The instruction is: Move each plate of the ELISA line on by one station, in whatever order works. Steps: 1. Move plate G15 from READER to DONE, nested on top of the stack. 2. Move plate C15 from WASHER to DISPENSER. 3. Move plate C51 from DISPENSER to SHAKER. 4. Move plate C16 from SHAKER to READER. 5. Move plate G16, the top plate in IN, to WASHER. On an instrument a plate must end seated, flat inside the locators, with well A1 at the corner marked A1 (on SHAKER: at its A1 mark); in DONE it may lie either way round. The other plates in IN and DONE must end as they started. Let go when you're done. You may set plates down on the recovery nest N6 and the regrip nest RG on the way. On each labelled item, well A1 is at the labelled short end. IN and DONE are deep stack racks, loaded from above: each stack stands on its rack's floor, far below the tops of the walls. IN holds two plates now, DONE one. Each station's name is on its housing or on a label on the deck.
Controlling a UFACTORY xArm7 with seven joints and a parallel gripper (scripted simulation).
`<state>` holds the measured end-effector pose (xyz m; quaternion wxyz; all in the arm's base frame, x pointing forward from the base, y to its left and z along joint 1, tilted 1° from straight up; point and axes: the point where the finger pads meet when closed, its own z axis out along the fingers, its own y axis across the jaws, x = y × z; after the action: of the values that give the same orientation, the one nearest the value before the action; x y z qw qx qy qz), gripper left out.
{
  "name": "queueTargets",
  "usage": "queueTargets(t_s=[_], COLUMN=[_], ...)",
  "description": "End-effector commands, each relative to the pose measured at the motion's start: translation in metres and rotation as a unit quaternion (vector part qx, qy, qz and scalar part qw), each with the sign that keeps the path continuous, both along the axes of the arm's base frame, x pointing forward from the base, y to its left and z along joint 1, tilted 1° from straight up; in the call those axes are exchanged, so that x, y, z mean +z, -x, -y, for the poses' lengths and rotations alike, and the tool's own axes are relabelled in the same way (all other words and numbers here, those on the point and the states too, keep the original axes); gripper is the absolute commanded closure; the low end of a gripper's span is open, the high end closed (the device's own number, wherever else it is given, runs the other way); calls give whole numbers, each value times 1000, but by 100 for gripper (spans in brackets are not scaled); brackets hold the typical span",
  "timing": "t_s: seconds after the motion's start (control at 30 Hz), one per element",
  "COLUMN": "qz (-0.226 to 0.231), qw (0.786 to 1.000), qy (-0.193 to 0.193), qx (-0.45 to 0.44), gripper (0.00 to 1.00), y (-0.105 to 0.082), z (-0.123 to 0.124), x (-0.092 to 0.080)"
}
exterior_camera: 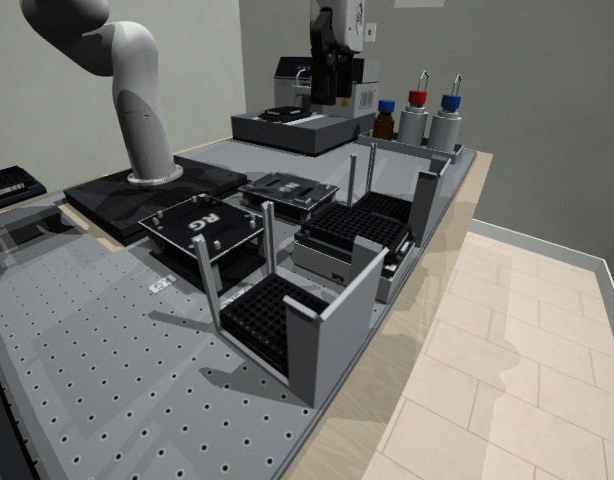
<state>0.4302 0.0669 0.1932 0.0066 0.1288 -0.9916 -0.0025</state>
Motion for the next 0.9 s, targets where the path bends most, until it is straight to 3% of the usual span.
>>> queueTargets(t_s=[0.0, 0.07, 0.67, 0.77, 0.87], qz=[3, 3, 3, 3, 3], qw=[1000, 998, 998, 993, 993], qy=[-1, -2, -2, -3, -3], qx=[19, 59, 59, 118, 118], gripper=[0, 0, 0, 0, 0], y=[7, 12, 54, 62, 70], z=[-6, -10, -40, -46, -52], x=[2, 2, 3, 3, 3])
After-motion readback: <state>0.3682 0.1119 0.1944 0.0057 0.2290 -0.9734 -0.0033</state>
